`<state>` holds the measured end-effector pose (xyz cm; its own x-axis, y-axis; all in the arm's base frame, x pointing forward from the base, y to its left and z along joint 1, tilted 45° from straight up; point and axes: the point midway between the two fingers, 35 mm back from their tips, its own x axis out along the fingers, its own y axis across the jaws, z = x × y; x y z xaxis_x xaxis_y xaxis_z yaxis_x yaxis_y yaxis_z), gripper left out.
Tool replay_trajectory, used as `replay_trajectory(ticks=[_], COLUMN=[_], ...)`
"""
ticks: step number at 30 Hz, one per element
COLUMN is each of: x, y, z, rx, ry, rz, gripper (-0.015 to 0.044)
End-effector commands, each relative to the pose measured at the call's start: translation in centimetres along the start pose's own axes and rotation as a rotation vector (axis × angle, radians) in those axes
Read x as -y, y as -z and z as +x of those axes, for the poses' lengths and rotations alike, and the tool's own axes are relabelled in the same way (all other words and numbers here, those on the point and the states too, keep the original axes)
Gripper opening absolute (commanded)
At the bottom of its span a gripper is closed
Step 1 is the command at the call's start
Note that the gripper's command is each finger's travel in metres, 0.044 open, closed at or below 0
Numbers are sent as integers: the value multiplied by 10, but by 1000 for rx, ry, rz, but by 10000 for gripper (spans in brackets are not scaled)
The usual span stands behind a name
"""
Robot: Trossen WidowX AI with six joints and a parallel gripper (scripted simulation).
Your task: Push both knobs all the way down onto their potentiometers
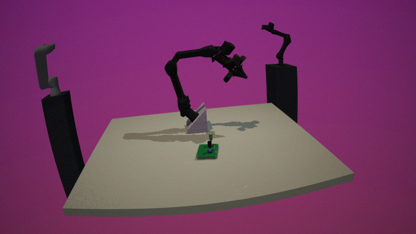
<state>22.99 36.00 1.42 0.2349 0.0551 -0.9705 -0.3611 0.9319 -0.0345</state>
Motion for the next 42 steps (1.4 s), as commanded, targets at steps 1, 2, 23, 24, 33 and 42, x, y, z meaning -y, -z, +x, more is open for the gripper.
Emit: replay_trajectory(ticks=[1, 2, 23, 24, 33, 42], x=[35, 45, 261, 270, 328, 340], y=[-12, -14, -13, -10, 7, 17], z=[6, 8, 11, 10, -2, 10], rx=[-18, -25, -236, -249, -338, -338], ry=[90, 115, 647, 671, 821, 822], rz=[83, 104, 500, 515, 598, 598], gripper=[0, 0, 0, 0, 0, 0])
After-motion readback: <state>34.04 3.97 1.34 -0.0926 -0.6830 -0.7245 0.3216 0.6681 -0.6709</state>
